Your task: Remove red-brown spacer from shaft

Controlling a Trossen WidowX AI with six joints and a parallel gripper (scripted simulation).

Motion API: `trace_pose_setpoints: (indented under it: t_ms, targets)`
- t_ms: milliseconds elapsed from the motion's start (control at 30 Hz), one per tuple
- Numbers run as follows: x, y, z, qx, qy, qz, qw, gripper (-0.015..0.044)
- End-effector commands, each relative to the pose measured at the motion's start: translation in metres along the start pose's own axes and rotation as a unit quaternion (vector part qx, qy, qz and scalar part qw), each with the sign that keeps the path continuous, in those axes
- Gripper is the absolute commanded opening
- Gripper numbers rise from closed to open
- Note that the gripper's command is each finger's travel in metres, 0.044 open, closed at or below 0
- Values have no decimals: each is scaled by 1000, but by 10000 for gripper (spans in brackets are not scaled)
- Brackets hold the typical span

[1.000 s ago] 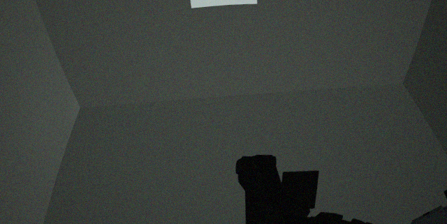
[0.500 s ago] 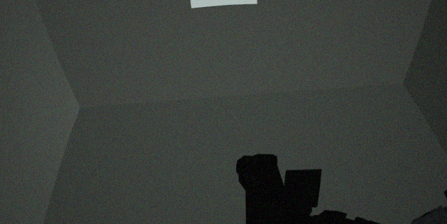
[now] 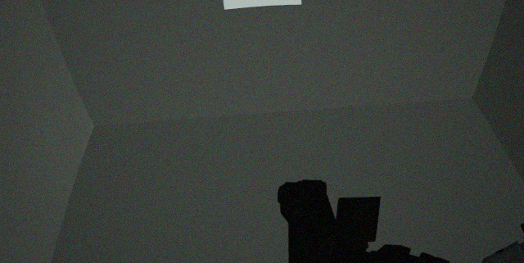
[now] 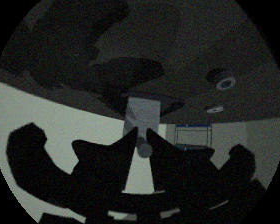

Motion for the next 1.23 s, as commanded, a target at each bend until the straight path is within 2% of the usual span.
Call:
trace_pose_setpoints:
  t_ms: [0,733,1200]
  targets:
    - [3,-2,0,0,0,2,1000,0]
    - [6,-6,0,0,0,2,1000,0]
    - [3,1,1,0,0,0,1000,368]
Point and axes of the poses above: the point midway between the two fingers, 35 mm back from their tips, its own y axis back along the fingers, its own z axis across the jaws, x = y × z, the point moved 1 cm from there along y, back along the fingers, and after that the axes turned 3 degrees about -y, right-handed, at the moved point
